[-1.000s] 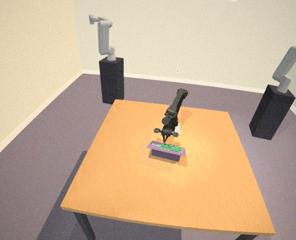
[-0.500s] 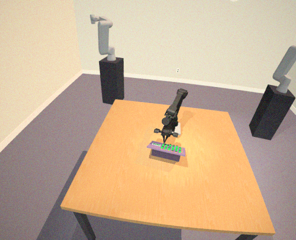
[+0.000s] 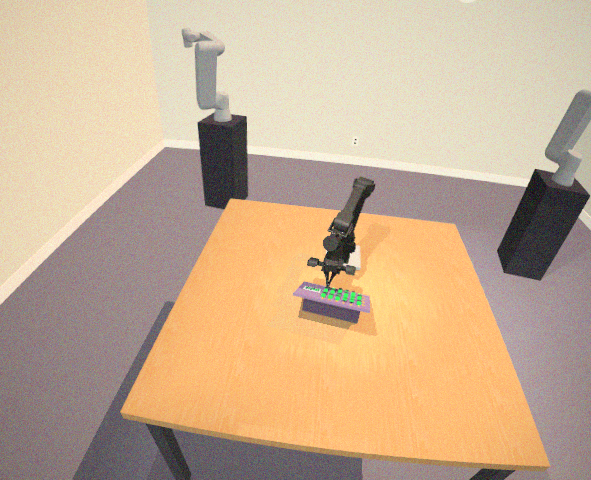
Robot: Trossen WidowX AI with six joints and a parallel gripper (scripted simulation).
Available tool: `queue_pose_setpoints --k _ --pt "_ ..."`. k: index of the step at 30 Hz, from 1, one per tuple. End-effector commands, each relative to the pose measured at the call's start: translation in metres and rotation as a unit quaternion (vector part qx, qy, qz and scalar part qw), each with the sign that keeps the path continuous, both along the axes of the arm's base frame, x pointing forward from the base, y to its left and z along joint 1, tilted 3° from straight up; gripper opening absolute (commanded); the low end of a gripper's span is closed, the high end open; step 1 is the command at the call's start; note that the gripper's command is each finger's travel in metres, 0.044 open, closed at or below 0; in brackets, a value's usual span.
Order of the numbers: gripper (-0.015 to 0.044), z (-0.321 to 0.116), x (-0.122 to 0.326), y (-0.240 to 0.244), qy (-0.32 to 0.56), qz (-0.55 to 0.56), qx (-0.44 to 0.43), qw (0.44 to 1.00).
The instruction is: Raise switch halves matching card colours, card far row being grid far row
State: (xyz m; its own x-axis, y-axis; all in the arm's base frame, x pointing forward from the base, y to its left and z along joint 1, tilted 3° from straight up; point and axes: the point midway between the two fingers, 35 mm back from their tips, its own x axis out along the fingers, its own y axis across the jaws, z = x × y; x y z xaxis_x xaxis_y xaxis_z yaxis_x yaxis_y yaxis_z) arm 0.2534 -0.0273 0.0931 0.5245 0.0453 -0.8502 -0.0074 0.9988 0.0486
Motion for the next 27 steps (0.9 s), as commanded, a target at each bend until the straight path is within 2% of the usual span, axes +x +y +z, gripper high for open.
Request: queue_pose_setpoints --k 1,10,17,21,27 --pt "0.0 -0.001 0.0 0.0 0.002 -0.003 0.0 1.0" --pt "0.0 0.001 0.0 0.0 0.0 0.0 0.0 1.0" --pt "0.0 0.052 -0.036 -0.003 -0.01 -0.004 0.0 1.0" --pt "0.0 0.054 -0.033 0.0 -0.009 -0.004 0.0 1.0" --pt "0.0 0.079 -0.006 0.04 -0.008 -0.004 0.001 1.0"
